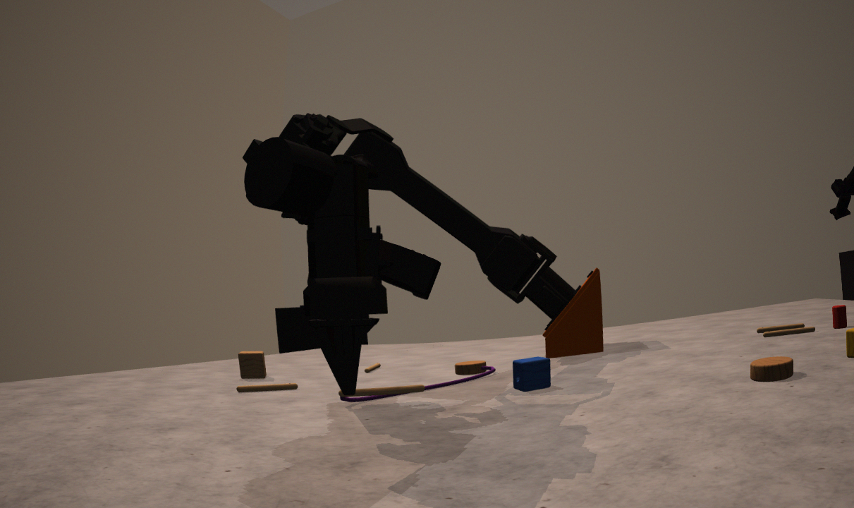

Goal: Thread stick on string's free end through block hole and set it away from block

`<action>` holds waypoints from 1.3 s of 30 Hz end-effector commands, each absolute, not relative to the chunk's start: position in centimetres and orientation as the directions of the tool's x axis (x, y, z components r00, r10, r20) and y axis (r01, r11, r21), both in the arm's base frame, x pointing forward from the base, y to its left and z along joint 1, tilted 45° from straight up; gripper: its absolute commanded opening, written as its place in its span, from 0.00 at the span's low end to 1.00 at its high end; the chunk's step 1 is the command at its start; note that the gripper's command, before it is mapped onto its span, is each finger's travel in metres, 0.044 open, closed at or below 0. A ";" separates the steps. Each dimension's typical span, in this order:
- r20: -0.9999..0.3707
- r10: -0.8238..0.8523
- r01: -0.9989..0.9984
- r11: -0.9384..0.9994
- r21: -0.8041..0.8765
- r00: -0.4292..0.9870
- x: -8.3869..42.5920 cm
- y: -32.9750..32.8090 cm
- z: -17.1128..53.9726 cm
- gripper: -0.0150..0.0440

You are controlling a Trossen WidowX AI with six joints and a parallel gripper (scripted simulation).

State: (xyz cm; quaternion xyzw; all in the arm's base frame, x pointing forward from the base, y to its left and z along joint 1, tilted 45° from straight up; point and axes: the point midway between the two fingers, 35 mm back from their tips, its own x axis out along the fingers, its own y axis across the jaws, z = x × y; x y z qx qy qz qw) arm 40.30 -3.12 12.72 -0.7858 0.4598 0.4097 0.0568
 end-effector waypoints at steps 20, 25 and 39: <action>-0.697 -0.675 -0.769 -0.571 0.287 0.242 38.7 -1.4 10.6 0.25; -0.697 -0.675 -0.769 -0.571 0.287 0.242 38.3 -1.1 10.2 0.25; -0.698 -0.675 -0.769 -0.572 0.287 0.241 37.2 -0.2 9.0 0.25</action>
